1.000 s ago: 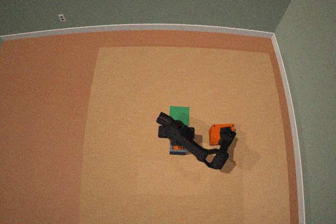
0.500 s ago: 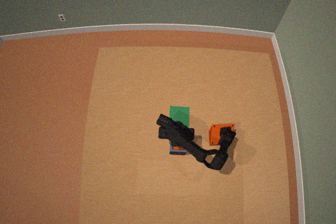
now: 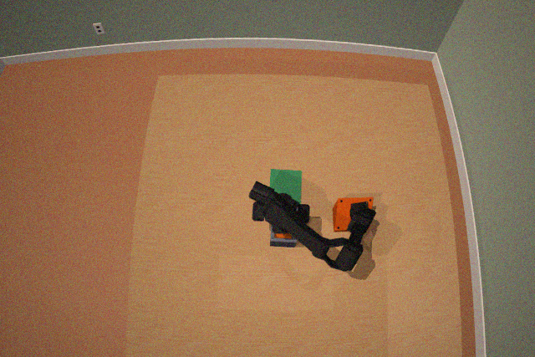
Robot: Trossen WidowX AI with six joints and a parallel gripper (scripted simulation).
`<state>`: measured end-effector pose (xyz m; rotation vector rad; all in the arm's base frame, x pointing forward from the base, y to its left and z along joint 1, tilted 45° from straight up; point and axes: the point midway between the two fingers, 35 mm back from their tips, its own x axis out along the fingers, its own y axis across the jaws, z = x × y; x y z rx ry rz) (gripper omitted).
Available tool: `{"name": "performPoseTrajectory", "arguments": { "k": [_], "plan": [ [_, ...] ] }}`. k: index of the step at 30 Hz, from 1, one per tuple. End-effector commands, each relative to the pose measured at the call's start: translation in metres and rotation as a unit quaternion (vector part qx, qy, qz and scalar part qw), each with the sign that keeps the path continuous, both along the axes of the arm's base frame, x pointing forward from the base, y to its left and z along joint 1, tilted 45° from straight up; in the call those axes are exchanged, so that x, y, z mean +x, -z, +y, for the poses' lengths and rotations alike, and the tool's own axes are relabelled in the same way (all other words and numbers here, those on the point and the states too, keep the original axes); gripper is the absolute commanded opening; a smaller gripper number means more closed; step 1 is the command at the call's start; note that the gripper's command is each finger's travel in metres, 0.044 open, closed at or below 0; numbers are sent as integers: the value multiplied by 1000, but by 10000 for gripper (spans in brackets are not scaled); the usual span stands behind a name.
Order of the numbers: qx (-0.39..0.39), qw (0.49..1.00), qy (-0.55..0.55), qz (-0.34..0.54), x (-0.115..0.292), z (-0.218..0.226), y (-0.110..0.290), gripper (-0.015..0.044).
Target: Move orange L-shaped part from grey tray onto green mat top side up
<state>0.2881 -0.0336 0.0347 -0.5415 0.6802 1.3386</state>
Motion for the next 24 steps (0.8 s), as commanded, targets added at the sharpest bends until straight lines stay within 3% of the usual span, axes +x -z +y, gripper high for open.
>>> {"name": "performPoseTrajectory", "arguments": {
  "k": [1, 24],
  "plan": [
    [0, 1000, 0, 0, 0, 0, 0, 0],
    [2, 1000, 2, 2, -4, -21, -21, 0]
  ]
}}
